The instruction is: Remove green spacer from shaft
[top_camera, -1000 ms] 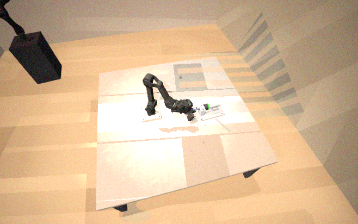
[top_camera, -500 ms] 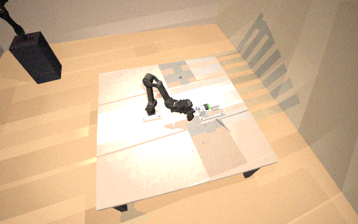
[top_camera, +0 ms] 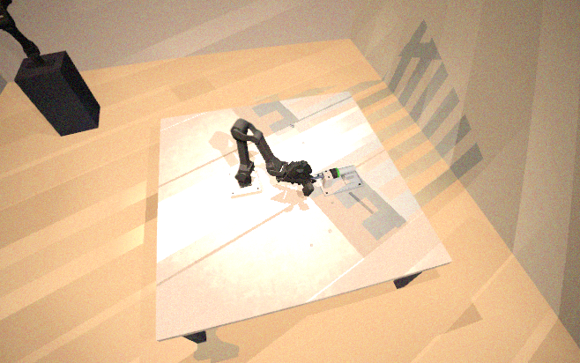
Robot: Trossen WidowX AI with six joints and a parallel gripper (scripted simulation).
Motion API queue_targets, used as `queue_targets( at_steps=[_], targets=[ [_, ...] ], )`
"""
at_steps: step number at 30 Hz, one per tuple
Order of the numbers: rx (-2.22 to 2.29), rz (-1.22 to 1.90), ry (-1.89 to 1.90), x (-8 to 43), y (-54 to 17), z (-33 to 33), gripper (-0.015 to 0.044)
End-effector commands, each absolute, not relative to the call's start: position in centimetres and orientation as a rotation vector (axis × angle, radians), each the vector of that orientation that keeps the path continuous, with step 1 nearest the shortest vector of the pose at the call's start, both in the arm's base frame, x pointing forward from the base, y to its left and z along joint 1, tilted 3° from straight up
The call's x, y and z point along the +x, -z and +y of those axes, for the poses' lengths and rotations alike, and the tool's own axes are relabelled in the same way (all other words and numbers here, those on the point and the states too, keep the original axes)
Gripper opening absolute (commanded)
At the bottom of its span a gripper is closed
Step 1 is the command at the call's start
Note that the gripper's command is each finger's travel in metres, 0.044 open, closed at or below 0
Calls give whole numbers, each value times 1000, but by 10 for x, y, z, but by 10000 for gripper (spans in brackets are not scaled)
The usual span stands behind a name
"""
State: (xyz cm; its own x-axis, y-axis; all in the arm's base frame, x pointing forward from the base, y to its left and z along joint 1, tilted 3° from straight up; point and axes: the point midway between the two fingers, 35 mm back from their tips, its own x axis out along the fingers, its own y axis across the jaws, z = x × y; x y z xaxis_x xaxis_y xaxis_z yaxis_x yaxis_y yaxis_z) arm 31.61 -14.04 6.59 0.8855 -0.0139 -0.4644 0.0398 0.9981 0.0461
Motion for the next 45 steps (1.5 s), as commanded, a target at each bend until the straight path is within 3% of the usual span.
queue_targets(
  at_steps=[1, 45],
  targets=[
    [51, 481, 25, 316, -66, -140, 0],
    [51, 481, 25, 311, -66, -140, 0]
  ],
)
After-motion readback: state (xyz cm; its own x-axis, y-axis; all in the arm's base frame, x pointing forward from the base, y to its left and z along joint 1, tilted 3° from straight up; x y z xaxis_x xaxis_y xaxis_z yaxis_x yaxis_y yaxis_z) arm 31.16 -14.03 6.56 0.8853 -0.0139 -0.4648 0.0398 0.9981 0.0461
